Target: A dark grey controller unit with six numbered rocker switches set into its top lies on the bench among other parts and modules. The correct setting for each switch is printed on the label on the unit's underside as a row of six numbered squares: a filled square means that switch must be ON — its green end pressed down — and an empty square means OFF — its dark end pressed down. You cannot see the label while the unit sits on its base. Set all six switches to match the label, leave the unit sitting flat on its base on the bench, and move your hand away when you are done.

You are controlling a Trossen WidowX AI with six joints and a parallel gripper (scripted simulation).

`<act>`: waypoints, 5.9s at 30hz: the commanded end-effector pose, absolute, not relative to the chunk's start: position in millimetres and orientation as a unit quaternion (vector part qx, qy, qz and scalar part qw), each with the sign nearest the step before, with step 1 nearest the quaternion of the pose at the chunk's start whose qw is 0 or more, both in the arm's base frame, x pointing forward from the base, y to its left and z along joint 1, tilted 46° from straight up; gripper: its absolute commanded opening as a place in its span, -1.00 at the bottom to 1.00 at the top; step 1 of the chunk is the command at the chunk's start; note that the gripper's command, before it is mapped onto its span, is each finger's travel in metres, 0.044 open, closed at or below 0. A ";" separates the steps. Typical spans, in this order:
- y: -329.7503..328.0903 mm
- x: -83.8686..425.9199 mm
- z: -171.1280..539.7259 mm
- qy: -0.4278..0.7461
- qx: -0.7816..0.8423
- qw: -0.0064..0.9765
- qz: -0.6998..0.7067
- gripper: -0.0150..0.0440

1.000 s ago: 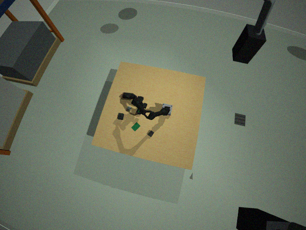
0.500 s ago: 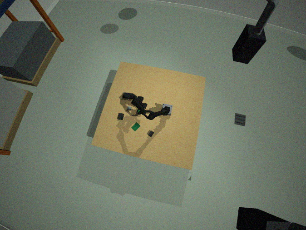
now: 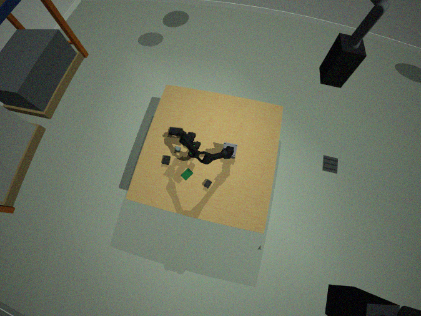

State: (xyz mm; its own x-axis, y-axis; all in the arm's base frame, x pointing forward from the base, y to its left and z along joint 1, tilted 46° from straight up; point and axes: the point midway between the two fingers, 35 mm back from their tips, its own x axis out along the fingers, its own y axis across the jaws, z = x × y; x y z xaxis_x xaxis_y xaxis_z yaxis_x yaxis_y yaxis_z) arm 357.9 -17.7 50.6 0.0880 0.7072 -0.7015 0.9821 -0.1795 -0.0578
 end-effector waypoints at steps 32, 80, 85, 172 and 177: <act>9.7 385.1 17.0 0.607 0.697 0.214 -0.317 -0.49; -25.8 381.8 51.7 0.606 0.698 0.213 -0.318 0.84; -25.9 382.1 50.7 0.607 0.696 0.213 -0.318 0.91; 13.6 386.1 -56.1 0.703 0.601 0.165 -0.344 -0.49; 14.0 384.3 -56.0 0.703 0.601 0.165 -0.344 -0.49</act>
State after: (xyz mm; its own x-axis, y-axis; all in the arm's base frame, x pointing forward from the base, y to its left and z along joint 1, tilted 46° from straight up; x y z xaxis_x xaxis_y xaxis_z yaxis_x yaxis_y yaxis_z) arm 386.4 12.9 -56.3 -0.2243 0.7268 -0.6491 0.9592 0.0471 -0.2788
